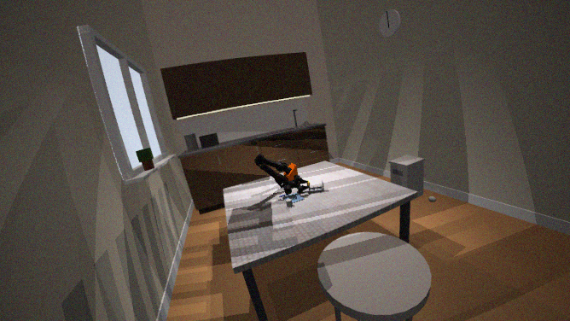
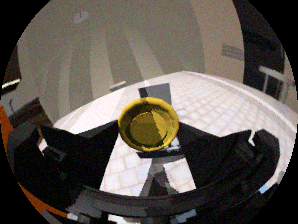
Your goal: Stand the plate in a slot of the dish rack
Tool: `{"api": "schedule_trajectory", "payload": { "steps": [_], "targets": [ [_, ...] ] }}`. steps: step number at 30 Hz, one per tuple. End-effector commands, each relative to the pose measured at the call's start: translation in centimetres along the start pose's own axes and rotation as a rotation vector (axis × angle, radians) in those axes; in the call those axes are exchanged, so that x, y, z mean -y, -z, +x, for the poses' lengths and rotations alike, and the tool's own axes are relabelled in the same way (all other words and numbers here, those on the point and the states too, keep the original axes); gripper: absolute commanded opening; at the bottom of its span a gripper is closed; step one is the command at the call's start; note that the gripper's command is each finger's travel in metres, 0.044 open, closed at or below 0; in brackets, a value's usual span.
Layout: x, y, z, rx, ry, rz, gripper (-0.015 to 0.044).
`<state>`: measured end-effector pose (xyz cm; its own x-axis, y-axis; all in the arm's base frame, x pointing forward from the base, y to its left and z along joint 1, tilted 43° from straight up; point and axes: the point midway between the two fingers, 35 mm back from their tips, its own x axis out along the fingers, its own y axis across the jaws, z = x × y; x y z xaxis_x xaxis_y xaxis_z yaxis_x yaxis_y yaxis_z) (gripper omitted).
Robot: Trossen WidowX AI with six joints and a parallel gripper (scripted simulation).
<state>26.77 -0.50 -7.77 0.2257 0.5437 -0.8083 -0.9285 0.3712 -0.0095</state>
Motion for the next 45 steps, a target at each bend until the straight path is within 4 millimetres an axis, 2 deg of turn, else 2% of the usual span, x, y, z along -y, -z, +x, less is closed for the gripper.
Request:
{"api": "schedule_trajectory", "payload": {
  "steps": [1, 8, 20, 25, 40, 45],
  "targets": [
    [0.0, 0.1, -0.4, 0.065, 0.044, -0.107, 0.0],
    [0.3, 0.4, -1.3, 0.135, 0.132, -0.263, 0.0],
    [0.3, 0.4, -1.3, 0.136, 0.134, -0.266, 0.0],
    [0.4, 0.1, 0.0, 0.128, 0.133, -0.259, 0.0],
    [0.5, -0.3, 1.4, 0.132, 0.137, -0.266, 0.0],
    [0.5, -0.5, 2.5, 0.134, 0.14, -0.27, 0.0]
  ]
}}
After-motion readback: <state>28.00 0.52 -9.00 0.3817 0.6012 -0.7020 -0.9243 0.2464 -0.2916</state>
